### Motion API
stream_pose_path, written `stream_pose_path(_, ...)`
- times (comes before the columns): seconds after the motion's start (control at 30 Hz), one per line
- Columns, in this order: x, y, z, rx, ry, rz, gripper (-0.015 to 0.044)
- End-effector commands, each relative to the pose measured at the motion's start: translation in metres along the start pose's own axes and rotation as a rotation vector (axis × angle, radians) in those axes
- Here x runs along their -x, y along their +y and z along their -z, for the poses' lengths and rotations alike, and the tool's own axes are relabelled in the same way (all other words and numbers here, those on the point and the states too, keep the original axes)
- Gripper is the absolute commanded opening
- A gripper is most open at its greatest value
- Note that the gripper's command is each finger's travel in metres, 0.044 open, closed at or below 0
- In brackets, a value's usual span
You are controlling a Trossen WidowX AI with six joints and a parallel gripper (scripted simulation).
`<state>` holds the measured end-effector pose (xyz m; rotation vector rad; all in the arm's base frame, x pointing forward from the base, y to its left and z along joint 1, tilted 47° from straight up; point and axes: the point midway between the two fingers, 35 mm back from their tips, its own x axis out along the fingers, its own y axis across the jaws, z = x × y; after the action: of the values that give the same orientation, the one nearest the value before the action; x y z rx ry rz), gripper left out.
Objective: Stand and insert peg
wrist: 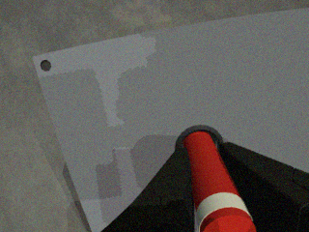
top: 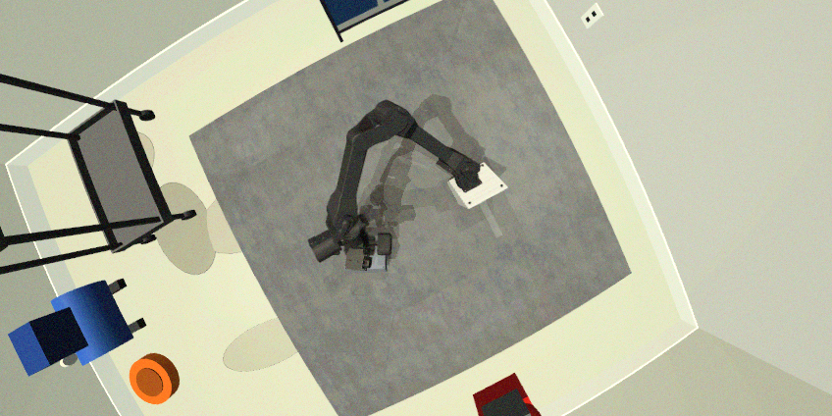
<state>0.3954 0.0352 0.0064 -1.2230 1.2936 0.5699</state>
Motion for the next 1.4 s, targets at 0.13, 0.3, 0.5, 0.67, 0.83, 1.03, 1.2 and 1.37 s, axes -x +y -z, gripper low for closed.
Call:
stream_pose_path(0.13,0.0,0.0,0.0,0.0,0.0,0.0,0.0157)
stream_pose_path(0.3,0.0,0.0,0.0,0.0,0.0,0.0,0.0289)
stream_pose_path(0.5,0.006,-0.001,-0.001,0.001,0.0,-0.001,0.044)
stream_pose_path(0.67,0.018,-0.001,-0.002,0.003,-0.001,-0.004,0.044)
stream_pose_path(0.83,0.031,-0.002,-0.002,0.005,-0.001,-0.007,0.044)
stream_pose_path(1.03,0.046,-0.002,-0.003,0.007,-0.002,-0.01,0.044)
stream_pose_path(1.2,0.059,-0.002,-0.004,0.009,-0.002,-0.013,0.044)
stream_pose_path(1.37,0.071,-0.002,-0.004,0.011,-0.002,-0.015,0.044)
